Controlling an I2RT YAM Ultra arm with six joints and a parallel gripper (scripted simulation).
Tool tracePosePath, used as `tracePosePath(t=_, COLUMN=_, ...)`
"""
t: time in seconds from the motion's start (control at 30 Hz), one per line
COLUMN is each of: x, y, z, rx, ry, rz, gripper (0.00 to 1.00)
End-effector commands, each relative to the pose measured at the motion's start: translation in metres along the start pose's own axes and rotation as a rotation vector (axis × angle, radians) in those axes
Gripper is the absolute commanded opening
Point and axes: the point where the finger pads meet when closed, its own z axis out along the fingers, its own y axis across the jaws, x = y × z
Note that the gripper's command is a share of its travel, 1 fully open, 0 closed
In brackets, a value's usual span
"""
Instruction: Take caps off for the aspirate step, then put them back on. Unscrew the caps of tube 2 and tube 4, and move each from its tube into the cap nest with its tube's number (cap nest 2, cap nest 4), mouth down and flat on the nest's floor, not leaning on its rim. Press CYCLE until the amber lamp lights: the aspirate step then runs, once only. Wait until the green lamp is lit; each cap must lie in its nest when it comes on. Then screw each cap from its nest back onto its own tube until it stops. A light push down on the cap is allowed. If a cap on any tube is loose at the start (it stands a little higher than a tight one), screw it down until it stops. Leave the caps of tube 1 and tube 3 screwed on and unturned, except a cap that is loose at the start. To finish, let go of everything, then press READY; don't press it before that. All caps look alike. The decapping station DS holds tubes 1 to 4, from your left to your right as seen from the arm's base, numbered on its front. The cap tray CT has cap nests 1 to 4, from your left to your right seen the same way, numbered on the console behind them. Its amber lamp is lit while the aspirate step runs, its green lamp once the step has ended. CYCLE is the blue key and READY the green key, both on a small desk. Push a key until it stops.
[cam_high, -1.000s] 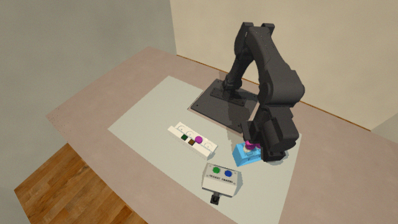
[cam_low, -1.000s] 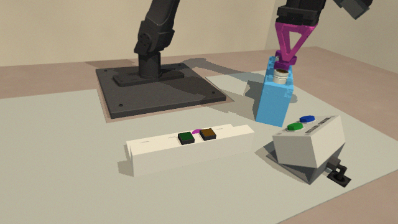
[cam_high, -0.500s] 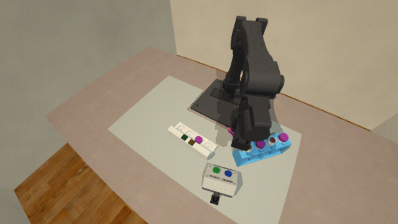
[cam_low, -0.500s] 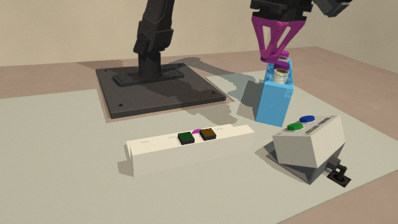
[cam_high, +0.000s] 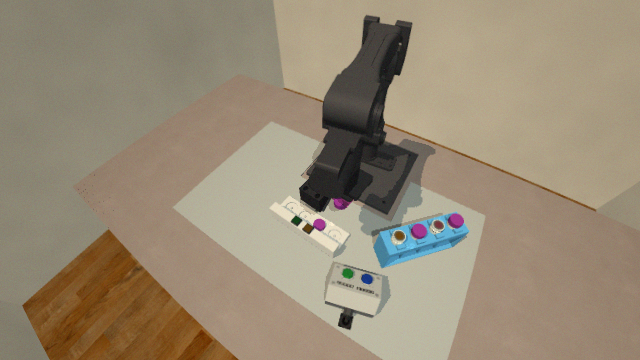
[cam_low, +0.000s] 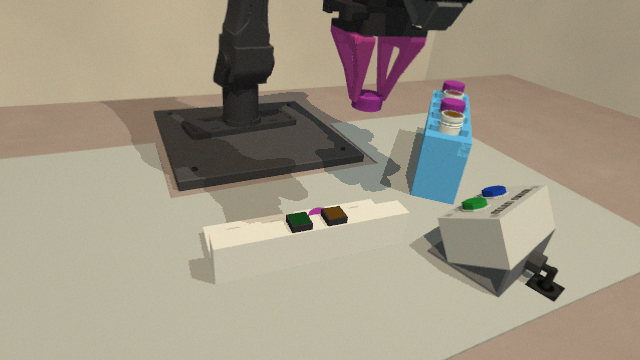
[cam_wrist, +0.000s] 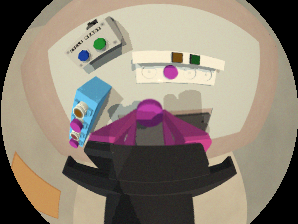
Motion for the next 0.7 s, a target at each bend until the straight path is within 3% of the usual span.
tracePosePath(t=0.0, x=-0.005, y=-0.024, z=-0.003, rx=0.000, ry=-0.010, rz=-0.033, gripper=0.00)
tracePosePath(t=0.33, x=-0.019, y=-0.106, z=-0.003, rx=0.003, ry=-0.010, rz=-0.033, gripper=0.00)
tracePosePath(t=0.4, x=-0.019, y=-0.106, z=-0.003, rx=0.003, ry=-0.010, rz=-0.033, gripper=0.00)
tracePosePath(t=0.6, x=-0.027, y=-0.154, z=-0.003, rx=0.004, ry=-0.010, rz=-0.033, gripper=0.00)
tracePosePath(t=0.67, x=-0.027, y=-0.154, z=-0.003, rx=0.004, ry=-0.010, rz=-0.033, gripper=0.00)
